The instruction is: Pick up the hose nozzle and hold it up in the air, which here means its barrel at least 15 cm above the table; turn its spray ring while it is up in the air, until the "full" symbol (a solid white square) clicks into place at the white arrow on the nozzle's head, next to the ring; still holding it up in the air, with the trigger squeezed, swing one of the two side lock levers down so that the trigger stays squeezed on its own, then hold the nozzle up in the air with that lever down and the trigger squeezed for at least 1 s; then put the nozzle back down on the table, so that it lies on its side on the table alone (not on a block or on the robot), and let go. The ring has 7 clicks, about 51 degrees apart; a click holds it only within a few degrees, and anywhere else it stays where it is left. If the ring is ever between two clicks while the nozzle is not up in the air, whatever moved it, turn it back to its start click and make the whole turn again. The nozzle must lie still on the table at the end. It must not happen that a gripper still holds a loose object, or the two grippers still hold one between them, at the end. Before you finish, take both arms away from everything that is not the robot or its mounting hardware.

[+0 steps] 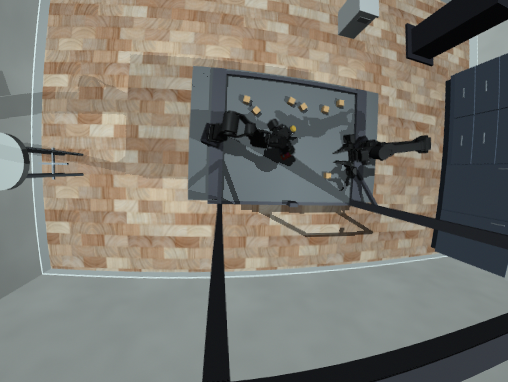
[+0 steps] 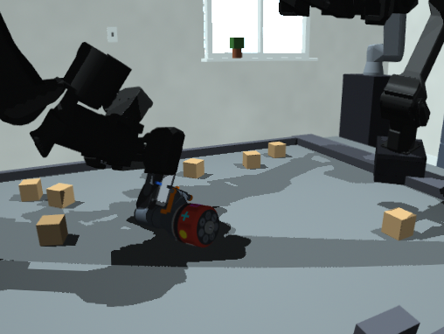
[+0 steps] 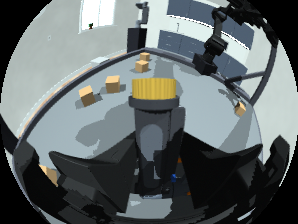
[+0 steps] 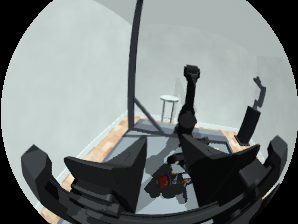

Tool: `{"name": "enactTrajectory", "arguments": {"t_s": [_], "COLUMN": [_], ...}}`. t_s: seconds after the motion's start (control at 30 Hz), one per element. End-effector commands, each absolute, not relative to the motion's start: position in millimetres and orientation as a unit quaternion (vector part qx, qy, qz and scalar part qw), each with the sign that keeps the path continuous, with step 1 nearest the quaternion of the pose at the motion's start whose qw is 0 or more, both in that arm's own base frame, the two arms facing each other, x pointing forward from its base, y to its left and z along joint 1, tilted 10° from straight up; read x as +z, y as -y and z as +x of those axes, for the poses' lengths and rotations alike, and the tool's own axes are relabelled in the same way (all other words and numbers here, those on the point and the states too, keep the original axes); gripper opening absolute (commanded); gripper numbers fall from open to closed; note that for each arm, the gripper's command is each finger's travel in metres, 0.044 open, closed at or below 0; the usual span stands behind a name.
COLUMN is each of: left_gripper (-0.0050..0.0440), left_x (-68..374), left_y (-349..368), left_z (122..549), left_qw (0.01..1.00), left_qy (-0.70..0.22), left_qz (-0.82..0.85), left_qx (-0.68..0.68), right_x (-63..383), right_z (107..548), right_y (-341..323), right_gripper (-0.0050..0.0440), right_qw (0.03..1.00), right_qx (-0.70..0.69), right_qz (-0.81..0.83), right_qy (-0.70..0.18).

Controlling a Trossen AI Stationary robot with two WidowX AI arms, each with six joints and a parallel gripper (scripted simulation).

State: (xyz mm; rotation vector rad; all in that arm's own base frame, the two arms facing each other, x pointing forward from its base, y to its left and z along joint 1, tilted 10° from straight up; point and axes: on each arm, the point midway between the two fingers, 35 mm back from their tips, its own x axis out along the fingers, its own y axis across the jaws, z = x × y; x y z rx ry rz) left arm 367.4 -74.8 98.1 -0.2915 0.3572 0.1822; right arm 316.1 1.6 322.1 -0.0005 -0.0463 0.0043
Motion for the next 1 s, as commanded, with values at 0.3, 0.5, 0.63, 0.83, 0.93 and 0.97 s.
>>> {"name": "enactTrajectory", "arguments": {"t_s": [0.3,0.5,0.63,0.83,0.93,0.97], "left_gripper": [0.0173,0.0173,0.0173,0.0173,0.0173,0.0173], "left_x": [106.4,106.0,105.5,105.5,105.3,105.4], "left_y": [72.8,70.8,69.6,68.9,68.1,67.8], "left_z": [375.5,385.0,391.4,398.0,402.9,404.5], "left_qw": [0.965,0.957,0.952,0.945,0.940,0.939], "left_qy": [-0.194,-0.231,-0.254,-0.277,-0.293,-0.299], "left_qz": [-0.150,-0.153,-0.155,-0.158,-0.159,-0.159], "left_qx": [0.087,0.081,0.078,0.072,0.069,0.068], "right_x": [328.8,328.8,328.8,328.8,328.8,328.8], "right_z": [314.7,314.7,314.7,314.7,314.7,314.7], "right_y": [-2.0,-2.0,-2.0,-2.0,-2.0,-2.0], "right_gripper": [0.0173,0.0173,0.0173,0.0173,0.0173,0.0173], "right_qw": [0.999,0.999,0.999,0.999,0.999,0.999], "right_qx": [0.004,0.004,0.004,0.004,0.004,0.004], "right_qz": [0.001,0.001,0.001,0.001,0.001,0.001], "right_qy": [0.032,0.032,0.032,0.032,0.032,0.032]}}
